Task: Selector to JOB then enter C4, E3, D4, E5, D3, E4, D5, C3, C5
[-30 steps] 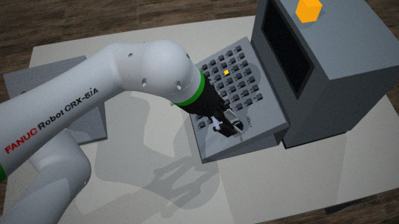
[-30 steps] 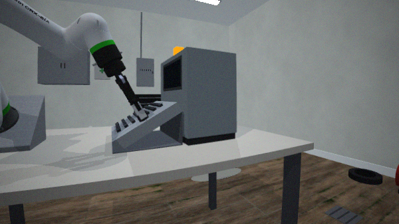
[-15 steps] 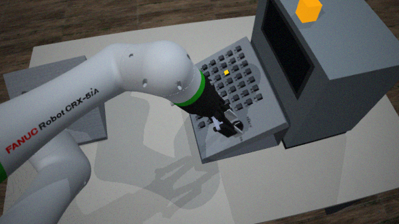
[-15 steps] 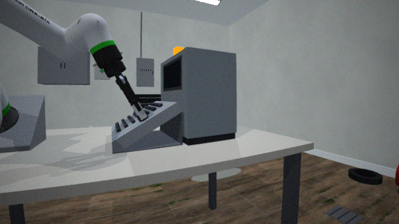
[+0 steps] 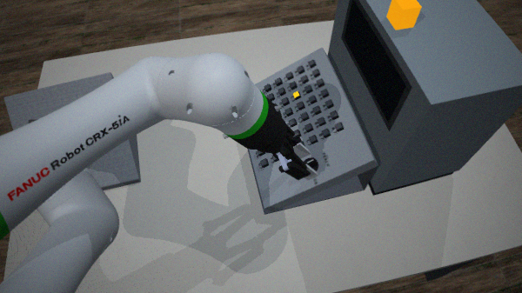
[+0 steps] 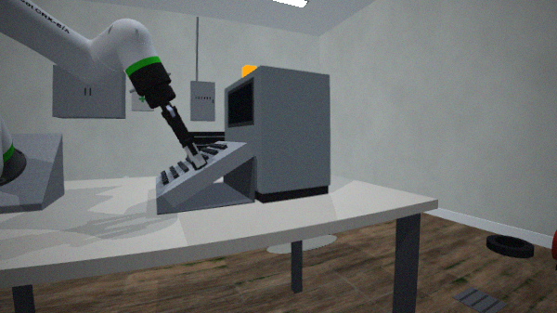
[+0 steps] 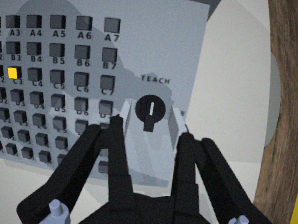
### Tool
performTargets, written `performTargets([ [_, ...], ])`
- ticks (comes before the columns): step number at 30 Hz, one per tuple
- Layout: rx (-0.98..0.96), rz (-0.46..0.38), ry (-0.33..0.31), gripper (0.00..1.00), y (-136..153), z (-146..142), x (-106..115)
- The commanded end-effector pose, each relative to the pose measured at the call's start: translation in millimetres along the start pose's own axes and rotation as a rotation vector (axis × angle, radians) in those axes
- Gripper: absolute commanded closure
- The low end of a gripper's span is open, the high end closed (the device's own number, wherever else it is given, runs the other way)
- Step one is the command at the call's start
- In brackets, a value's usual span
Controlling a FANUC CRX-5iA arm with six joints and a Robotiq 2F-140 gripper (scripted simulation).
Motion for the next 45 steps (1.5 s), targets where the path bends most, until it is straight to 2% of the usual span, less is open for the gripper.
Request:
performTargets([
  [1,0.000,0.000,0.000,0.67,-0.2,-0.1,0.2],
  [14,0.000,0.000,0.000,0.67,-0.2,-0.1,0.2],
  [15,0.000,0.000,0.000,1.00,-0.2,-0.1,0.2],
  [45,0.000,0.000,0.000,1.00,-0.2,-0.1,0.2],
])
Point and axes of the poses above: the point where the finger pads meet when closed, its own x axis back along the fingers, its own z axis across the jaws, y = z × x, the point moved 9 cm from there along x, back along the fingers, and after that the axes turned 2 degrees about -x, right-handed, at the moved point
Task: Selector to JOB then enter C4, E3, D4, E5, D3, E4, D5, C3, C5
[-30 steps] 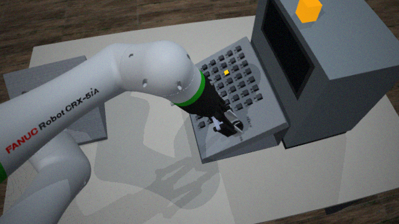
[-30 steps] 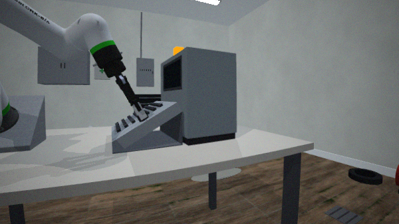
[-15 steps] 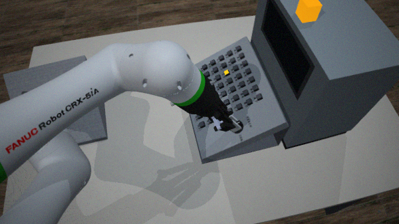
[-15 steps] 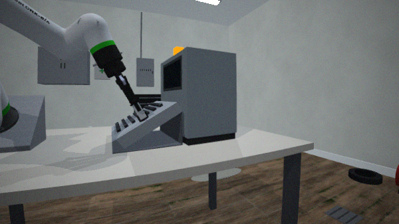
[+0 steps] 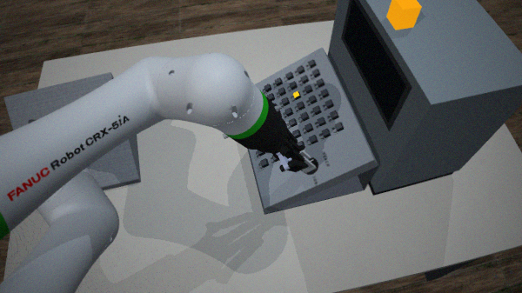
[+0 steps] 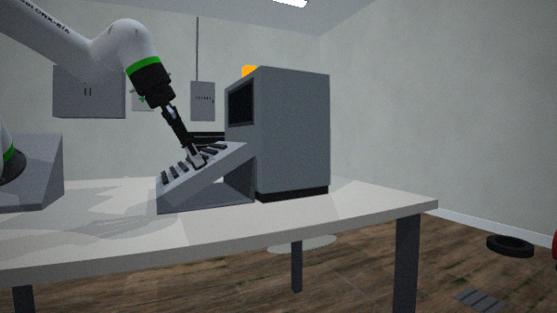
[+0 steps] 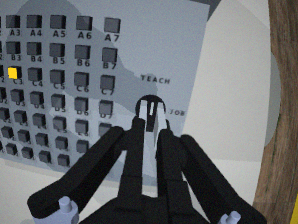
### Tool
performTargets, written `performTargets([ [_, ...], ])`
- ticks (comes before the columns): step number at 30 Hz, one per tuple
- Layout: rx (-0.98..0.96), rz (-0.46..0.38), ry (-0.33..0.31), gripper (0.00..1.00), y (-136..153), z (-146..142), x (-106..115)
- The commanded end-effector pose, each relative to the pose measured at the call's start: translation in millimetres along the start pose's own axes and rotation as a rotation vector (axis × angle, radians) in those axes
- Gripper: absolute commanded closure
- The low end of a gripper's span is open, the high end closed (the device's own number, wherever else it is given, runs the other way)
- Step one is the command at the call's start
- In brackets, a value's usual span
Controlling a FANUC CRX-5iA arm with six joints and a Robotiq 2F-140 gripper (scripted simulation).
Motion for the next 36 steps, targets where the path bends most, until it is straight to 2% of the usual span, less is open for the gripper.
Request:
performTargets([
  [1,0.000,0.000,0.000,1.00,-0.2,0.0,0.1],
  [19,-0.048,0.000,0.000,1.00,-0.2,0.0,0.1],
  [36,-0.316,0.000,0.000,1.00,-0.2,0.0,0.1],
])
Point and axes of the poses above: the point where the finger pads meet when closed, its own x axis back along the fingers, its own z axis across the jaws, y = z × x, the point moved 9 cm from there along x, back along the fingers, and after that the axes turned 2 degrees about -x, right-handed, at the moved point
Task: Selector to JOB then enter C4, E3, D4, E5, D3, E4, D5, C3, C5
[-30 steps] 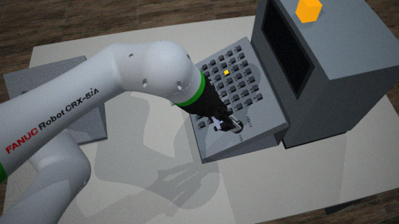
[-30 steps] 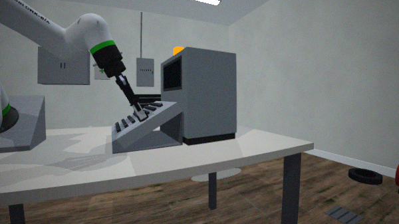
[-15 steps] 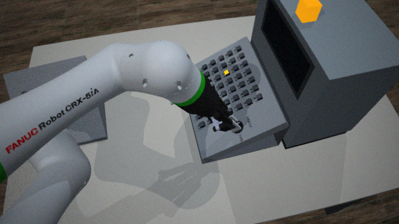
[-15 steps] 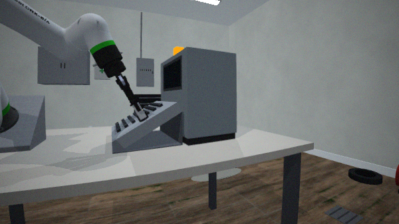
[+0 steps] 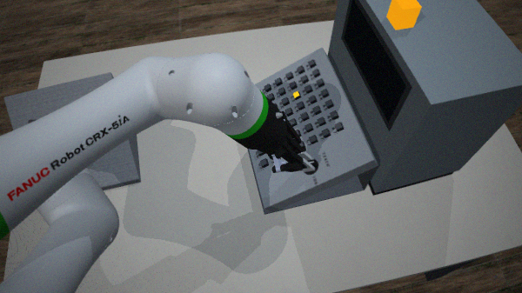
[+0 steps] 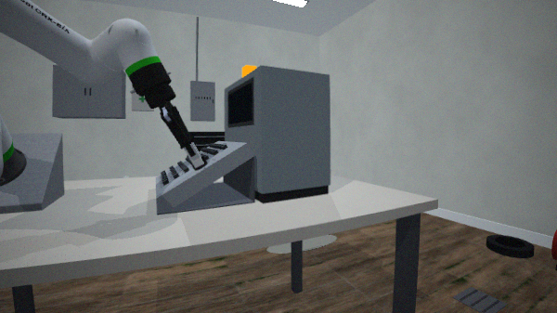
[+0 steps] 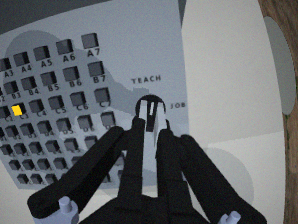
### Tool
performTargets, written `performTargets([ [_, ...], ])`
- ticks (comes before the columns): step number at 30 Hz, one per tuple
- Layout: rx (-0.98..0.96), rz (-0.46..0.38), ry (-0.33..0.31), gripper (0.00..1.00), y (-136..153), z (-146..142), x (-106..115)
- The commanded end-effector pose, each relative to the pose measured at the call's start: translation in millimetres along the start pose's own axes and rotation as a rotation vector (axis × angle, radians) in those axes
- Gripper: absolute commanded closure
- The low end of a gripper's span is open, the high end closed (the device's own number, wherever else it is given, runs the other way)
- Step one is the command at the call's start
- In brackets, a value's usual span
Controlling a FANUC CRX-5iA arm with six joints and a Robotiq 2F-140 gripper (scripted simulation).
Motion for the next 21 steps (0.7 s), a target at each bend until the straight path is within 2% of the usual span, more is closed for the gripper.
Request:
performTargets([
  [1,-0.057,0.000,0.000,1.00,-0.2,0.0,0.1],
  [21,-0.632,0.000,0.000,1.00,-0.2,0.0,0.1],
])
Point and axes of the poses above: the point where the finger pads meet when closed, its own x axis back along the fingers, its own z axis across the jaws, y = z × x, the point moved 9 cm from there along x, back along the fingers, and after that the axes turned 2 degrees about -x, right-handed, at the moved point
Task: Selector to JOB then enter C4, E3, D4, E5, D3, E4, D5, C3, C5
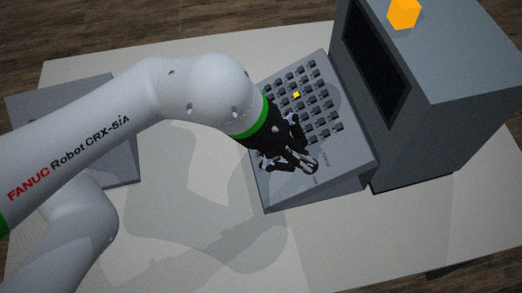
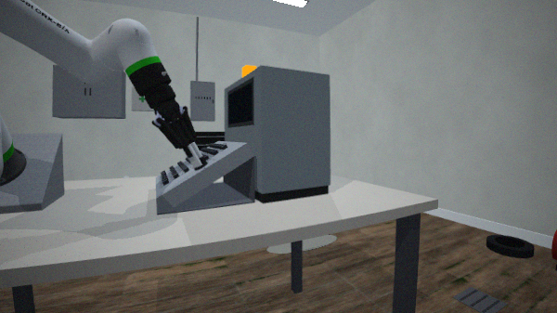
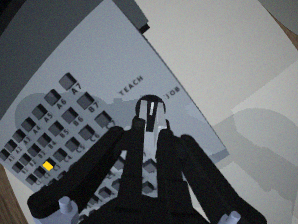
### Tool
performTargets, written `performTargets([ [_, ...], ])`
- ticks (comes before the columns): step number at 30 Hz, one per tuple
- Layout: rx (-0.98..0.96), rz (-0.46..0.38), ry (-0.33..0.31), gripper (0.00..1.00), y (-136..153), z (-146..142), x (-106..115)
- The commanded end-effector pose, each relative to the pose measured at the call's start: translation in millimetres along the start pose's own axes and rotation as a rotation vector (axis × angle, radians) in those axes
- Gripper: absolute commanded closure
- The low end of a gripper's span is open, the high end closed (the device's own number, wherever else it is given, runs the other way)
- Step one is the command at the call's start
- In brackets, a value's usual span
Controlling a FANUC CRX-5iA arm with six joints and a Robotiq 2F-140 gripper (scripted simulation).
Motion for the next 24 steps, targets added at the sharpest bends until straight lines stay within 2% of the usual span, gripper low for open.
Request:
performTargets([
  [1,-0.133,0.000,0.000,1.00,-0.2,0.0,0.1],
  [11,-0.443,0.000,0.000,1.00,-0.2,0.0,0.1],
  [24,-0.688,0.000,0.000,1.00,-0.2,0.0,0.1],
])
Point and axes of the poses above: the point where the finger pads meet when closed, its own x axis back along the fingers, its own z axis across the jaws, y = z × x, the point moved 9 cm from there along x, back along the fingers, and after that the axes turned 2 degrees about -x, right-handed, at the moved point
